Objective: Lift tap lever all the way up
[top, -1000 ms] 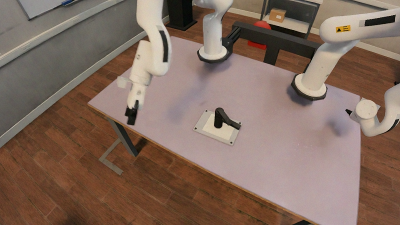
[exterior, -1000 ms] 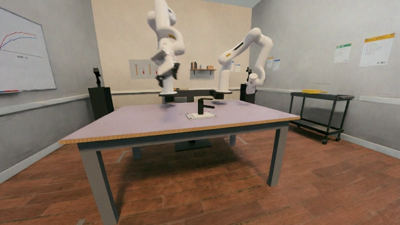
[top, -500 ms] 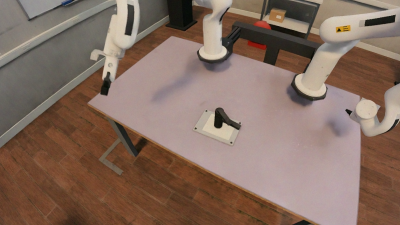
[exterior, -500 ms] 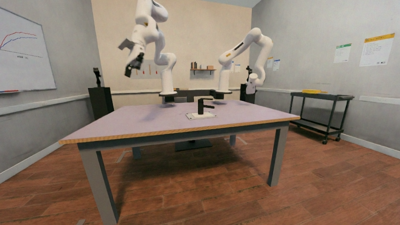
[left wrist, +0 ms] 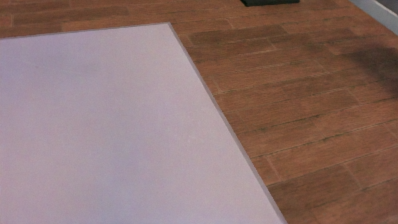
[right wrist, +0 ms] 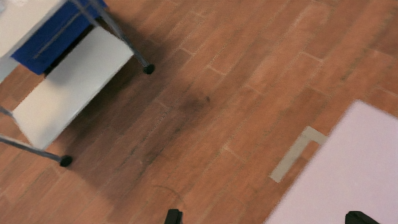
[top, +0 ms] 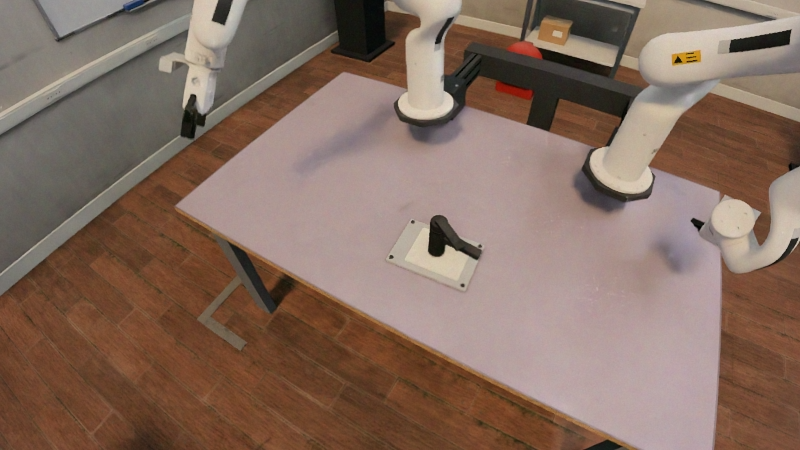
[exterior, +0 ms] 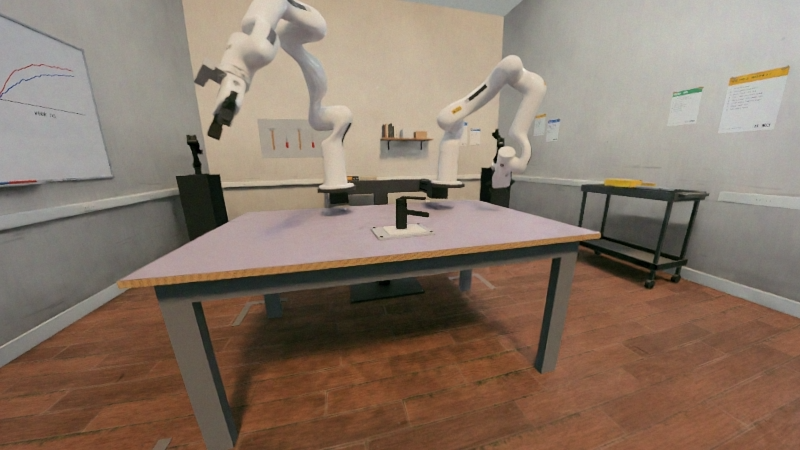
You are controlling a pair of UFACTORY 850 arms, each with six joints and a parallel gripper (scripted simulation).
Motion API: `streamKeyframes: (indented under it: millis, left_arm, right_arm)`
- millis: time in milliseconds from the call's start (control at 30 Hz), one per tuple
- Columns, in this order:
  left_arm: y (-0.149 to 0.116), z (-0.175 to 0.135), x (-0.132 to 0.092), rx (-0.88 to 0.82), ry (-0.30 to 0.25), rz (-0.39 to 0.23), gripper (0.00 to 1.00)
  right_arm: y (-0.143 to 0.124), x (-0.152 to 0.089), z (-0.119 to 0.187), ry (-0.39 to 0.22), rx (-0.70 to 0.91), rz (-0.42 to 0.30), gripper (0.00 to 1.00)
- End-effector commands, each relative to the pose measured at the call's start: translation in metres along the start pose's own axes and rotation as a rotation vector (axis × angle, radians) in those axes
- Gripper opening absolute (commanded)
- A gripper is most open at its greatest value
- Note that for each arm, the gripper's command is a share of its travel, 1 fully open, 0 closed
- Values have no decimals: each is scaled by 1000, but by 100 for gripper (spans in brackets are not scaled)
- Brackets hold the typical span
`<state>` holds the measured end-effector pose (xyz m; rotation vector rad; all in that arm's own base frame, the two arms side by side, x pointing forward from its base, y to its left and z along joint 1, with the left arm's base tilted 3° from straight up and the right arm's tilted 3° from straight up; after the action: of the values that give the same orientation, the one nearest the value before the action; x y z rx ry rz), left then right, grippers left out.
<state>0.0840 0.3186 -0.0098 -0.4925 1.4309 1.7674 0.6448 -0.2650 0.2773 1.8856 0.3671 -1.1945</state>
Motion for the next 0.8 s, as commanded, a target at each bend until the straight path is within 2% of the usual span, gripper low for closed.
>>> streamKeyframes:
  millis: [0, 300, 433, 500, 533, 767]
  left_arm:
    - [0, 0, 0, -1, -1, 0, 100]
    - [0, 0, 0, -1, -1, 0, 100]
    - [0, 0, 0, -1, -1, 0, 100]
    - [0, 0, 0, -1, -1, 0, 100]
    - [0, 0, 0, -1, -1, 0, 100]
    - [0, 0, 0, -1, -1, 0, 100]
  right_arm:
    - [14, -33, 57, -100, 46, -34, 100]
    - [20, -92, 152, -174, 119, -87, 100]
    - [19, -122, 195, -188, 134, -98, 100]
    - [19, -122, 195, -188, 134, -98, 100]
    - [16, -144, 224, -201, 150, -109, 100]
    - [-3, -197, 281, -266, 241, -174, 100]
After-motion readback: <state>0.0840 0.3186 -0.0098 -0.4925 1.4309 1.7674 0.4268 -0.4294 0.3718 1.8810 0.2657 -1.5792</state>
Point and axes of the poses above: on each arm, the point where the finger pads meet when closed, its own x axis out along the fingers, its own z axis across the jaws, y = z × x, the point moved 3 cm from there along -x, back along the fingers, and after that the axes turned 11 degrees about -x, right-handed, at the moved point
